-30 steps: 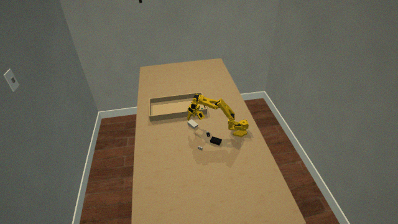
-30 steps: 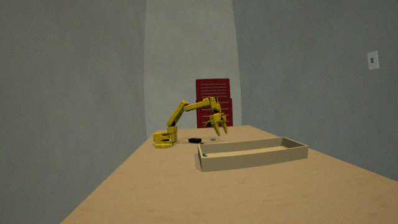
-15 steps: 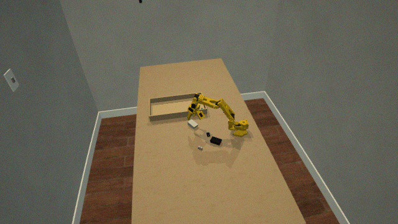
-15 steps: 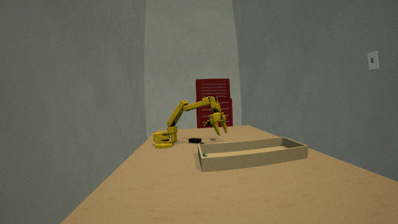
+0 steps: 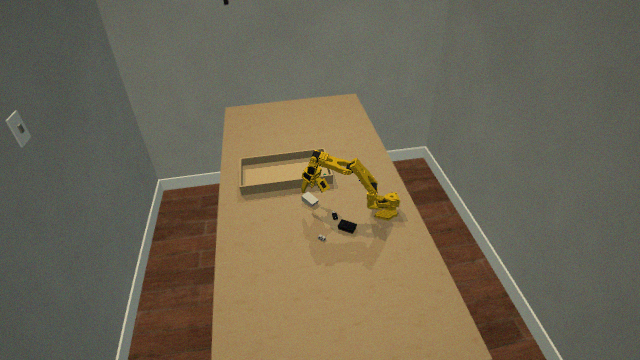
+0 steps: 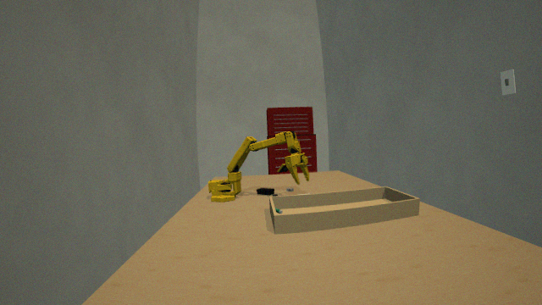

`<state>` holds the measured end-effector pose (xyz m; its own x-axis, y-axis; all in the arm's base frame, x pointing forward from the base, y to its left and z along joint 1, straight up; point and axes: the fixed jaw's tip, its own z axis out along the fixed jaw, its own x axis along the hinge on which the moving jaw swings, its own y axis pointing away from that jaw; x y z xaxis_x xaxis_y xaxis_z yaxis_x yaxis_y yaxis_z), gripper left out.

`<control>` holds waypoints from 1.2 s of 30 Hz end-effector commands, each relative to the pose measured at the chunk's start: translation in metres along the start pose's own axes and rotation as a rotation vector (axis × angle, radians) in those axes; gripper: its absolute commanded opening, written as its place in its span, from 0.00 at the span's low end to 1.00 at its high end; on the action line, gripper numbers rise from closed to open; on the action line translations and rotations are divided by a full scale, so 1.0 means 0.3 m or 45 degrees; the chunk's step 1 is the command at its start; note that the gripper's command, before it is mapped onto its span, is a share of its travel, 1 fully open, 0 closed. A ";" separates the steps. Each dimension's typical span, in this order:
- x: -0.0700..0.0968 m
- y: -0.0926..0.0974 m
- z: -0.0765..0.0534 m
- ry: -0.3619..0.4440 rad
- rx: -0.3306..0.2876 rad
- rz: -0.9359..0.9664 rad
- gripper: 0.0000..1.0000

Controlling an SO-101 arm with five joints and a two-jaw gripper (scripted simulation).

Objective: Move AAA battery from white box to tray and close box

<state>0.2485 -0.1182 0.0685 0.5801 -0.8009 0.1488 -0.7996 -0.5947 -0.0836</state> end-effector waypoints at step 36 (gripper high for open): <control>-0.001 0.026 -0.044 0.019 0.006 0.000 0.28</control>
<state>0.2387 -0.1188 0.0650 0.5830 -0.8050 0.1102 -0.8046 -0.5909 -0.0595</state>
